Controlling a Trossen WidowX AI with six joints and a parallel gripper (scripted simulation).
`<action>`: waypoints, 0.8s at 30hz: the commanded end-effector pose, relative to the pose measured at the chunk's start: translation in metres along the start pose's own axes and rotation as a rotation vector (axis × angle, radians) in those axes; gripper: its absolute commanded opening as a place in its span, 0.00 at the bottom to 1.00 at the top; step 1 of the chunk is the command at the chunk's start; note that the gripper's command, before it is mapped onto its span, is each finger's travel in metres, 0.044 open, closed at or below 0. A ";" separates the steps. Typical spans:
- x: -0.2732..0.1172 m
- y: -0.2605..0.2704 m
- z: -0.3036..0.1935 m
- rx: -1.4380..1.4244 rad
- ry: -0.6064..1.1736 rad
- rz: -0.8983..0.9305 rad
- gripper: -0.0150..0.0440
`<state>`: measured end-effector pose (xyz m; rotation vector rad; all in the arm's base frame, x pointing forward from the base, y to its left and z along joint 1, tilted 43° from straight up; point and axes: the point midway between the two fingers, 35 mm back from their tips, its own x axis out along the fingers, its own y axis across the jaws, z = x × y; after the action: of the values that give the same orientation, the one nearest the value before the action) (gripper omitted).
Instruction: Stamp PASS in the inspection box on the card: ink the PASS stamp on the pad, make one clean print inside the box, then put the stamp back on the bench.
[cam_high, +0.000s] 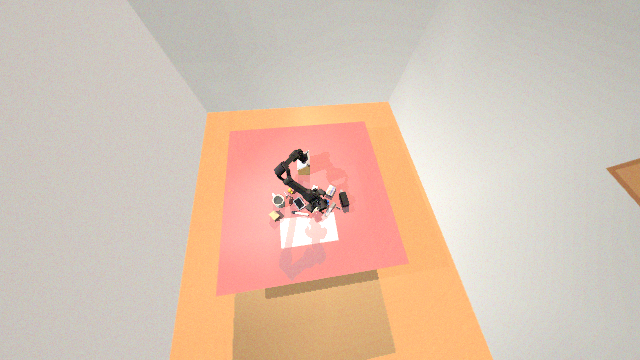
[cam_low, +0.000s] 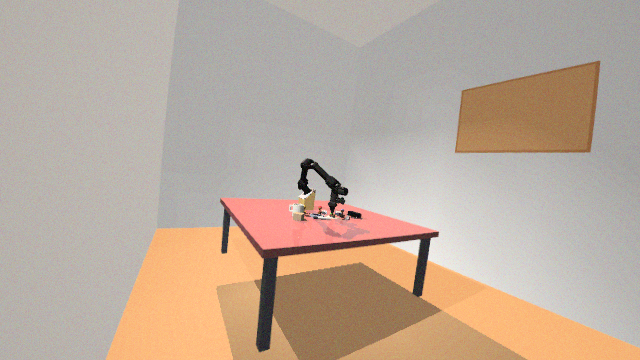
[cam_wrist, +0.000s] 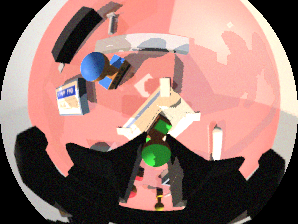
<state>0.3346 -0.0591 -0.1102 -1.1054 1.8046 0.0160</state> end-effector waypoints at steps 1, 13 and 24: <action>-0.003 0.000 0.001 0.003 -0.002 -0.003 0.25; -0.014 0.000 0.001 0.003 -0.003 -0.002 0.25; -0.032 -0.001 0.002 0.003 -0.004 -0.001 0.25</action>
<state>0.3371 -0.0433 -0.0931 -1.1077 1.8091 0.0163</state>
